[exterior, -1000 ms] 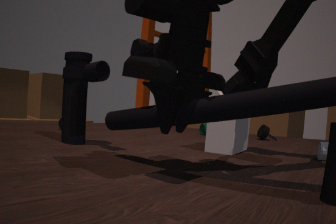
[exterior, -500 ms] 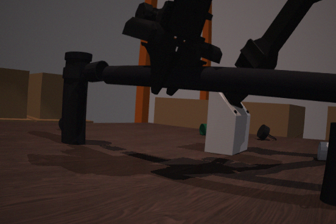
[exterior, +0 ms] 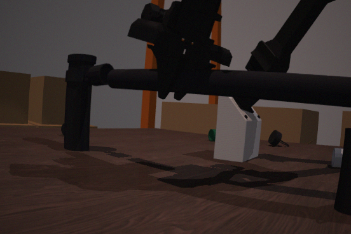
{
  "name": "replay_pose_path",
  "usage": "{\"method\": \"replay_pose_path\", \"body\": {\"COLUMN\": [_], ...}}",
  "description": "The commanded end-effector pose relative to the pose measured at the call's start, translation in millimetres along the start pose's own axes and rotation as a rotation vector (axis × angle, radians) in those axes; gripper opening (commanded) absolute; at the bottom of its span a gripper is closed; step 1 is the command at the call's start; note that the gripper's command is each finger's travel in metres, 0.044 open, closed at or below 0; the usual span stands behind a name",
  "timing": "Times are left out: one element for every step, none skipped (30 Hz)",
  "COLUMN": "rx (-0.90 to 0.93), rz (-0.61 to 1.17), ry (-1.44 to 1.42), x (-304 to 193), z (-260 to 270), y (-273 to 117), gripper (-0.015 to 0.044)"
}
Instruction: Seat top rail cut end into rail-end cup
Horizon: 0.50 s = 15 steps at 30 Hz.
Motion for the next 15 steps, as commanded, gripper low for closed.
{"method": "replay_pose_path", "body": {"rx": [0.002, 0.002, 0.002, 0.002, 0.002, 0.002, 0.002, 0.002, 0.002, 0.002, 0.002, 0.002, 0.002, 0.002, 0.002], "rz": [-0.001, -0.001, -0.001, -0.001, -0.001, -0.001, -0.001, -0.001, -0.001, -0.001, -0.001, -0.001, -0.001, -0.001, -0.001], "ry": [-0.001, -0.001, -0.001, -0.001, -0.001, -0.001, -0.001, -0.001, -0.001, -0.001, -0.001, -0.001, -0.001, -0.001, -0.001], "x": [1.5, 1.9, 2.2, 2.6, 2.9, 3.3, 3.7, 4.1, 4.5, 4.8, 5.2, 5.6, 6.0, 6.4, 6.8], "z": [0.8, 0.9, 1.0, 1.2, 1.4, 1.7, 1.9, 2.1, 2.3, 2.6, 2.8, 3.0, 3.2, 3.3, 3.5], "y": [-1.9, -2.2, -2.6, -2.9, -3.2, -3.4, -3.6, -3.9, -4.1, -4.3, -4.4, -4.6, -4.8, -5.0, -5.3], "gripper": [0.0000, 0.0000, 0.0000, 0.0000, 0.0000, 0.0000, 0.0000, 0.0000, 0.0000, 0.0000, 0.0000, 0.0000, 0.0000, 0.0000, 0.0000]}}
Point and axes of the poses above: the point midway between the two fingers, 35 mm back from their tips, its own y axis out along the fingers, its own z axis across the jaws, x = y × z, the point moved 9 cm from there along -y, back along the fingers, and after that the axes turned 7 degrees about y, right-handed, at the moved point
